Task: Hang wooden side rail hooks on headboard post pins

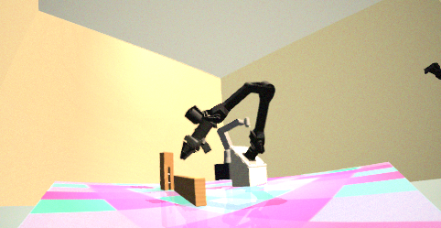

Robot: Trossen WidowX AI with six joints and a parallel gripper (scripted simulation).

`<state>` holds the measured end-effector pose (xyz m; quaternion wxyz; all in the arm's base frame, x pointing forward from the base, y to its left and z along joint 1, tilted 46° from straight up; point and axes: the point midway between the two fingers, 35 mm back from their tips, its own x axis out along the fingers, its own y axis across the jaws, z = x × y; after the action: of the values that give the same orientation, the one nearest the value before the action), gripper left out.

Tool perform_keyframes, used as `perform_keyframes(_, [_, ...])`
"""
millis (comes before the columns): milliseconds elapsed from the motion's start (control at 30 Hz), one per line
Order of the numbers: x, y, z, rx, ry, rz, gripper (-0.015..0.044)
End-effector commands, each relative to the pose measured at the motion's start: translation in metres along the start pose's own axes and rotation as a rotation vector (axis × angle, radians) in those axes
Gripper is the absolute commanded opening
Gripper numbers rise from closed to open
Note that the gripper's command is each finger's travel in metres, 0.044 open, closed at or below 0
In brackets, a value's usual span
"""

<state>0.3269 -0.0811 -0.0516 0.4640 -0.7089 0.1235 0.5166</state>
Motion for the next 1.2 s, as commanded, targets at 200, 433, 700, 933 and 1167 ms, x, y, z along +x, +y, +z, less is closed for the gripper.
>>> perform_keyframes(200, [0.000,0.080,0.014,-0.007,-0.081,-0.092,0.0440])
perform_keyframes(433, [0.000,0.081,0.014,-0.007,-0.081,-0.095,0.0440])
perform_keyframes(700, [0.000,0.081,0.014,-0.007,-0.081,-0.095,0.0440])
perform_keyframes(933, [0.000,0.081,0.014,0.028,-0.081,-0.088,0.0440])
perform_keyframes(1167, [0.004,0.076,0.015,0.390,-0.069,-0.019,0.0440])
